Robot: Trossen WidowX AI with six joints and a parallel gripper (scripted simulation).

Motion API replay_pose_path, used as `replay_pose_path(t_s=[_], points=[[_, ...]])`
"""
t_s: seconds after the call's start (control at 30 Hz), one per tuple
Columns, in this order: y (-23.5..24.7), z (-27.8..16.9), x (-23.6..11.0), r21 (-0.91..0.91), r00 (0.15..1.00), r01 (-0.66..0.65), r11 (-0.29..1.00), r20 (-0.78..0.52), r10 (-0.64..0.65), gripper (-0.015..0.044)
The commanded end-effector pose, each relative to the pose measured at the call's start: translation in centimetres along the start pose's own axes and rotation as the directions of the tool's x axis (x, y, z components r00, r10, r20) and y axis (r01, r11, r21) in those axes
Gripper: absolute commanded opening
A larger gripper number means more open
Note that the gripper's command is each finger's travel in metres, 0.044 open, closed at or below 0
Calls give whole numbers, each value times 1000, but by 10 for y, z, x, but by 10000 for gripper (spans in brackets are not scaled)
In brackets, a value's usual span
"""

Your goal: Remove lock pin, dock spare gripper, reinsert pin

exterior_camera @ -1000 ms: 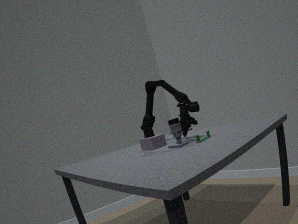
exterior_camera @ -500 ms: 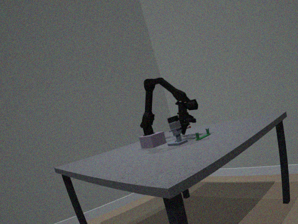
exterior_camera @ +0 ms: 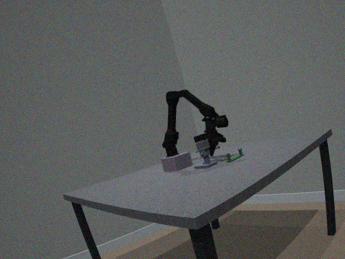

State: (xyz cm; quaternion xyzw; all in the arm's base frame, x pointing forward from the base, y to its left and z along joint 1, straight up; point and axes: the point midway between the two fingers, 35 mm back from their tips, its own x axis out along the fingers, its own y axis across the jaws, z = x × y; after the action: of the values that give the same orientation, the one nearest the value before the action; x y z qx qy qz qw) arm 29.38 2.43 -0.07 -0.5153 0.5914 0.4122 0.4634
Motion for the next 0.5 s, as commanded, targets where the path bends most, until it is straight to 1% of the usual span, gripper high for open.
replay_pose_path(t_s=[0.0, 0.23, 0.27, 0.47], points=[[0, -2, 0, -4, 1000, 3, 1000, -4, -3, 0], [0, 0, 0, 0, 1000, 0, 1000, 0, 0, 184], [0, 0, 0, 0, 1000, 0, 1000, 0, 0, 200], [0, 1, -2, 0, 1000, 0, 1000, 0, 0, 200]])
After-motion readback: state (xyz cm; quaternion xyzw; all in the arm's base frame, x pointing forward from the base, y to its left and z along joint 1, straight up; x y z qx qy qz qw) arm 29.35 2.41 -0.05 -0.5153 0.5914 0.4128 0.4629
